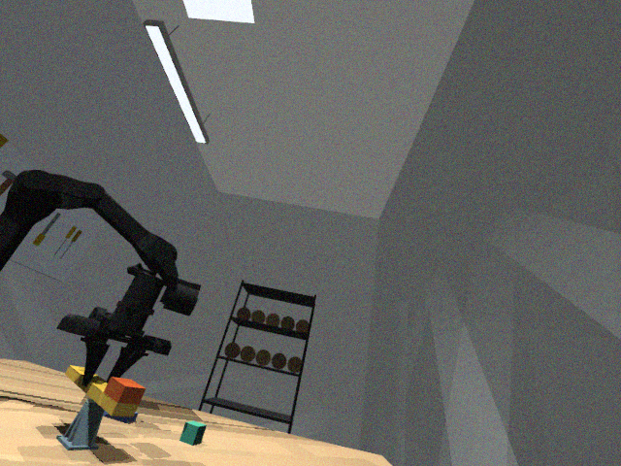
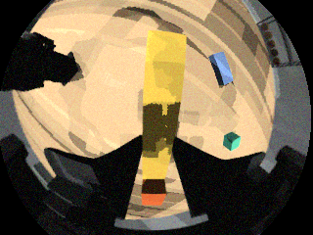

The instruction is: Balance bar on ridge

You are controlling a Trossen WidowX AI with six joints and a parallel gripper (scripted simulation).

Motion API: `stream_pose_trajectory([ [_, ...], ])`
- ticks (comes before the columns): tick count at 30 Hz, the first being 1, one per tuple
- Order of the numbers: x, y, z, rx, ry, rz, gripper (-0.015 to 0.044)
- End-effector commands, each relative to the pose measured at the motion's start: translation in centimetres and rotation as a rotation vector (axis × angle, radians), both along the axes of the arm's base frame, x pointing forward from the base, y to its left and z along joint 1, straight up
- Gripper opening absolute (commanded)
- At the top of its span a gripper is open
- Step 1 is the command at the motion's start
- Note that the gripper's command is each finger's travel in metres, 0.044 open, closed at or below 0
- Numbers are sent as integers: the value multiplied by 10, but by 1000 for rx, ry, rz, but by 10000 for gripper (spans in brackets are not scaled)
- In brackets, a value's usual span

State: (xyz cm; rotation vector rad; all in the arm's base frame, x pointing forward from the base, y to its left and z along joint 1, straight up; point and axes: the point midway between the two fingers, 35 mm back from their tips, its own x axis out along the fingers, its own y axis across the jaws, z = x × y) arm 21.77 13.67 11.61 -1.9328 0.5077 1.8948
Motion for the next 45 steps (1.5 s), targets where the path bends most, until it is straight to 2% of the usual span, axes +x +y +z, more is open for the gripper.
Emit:
stream_pose_trajectory([
  [1,0,0,0,3,0,4,0],
  [45,0,0,-4,3,0,4,0],
])
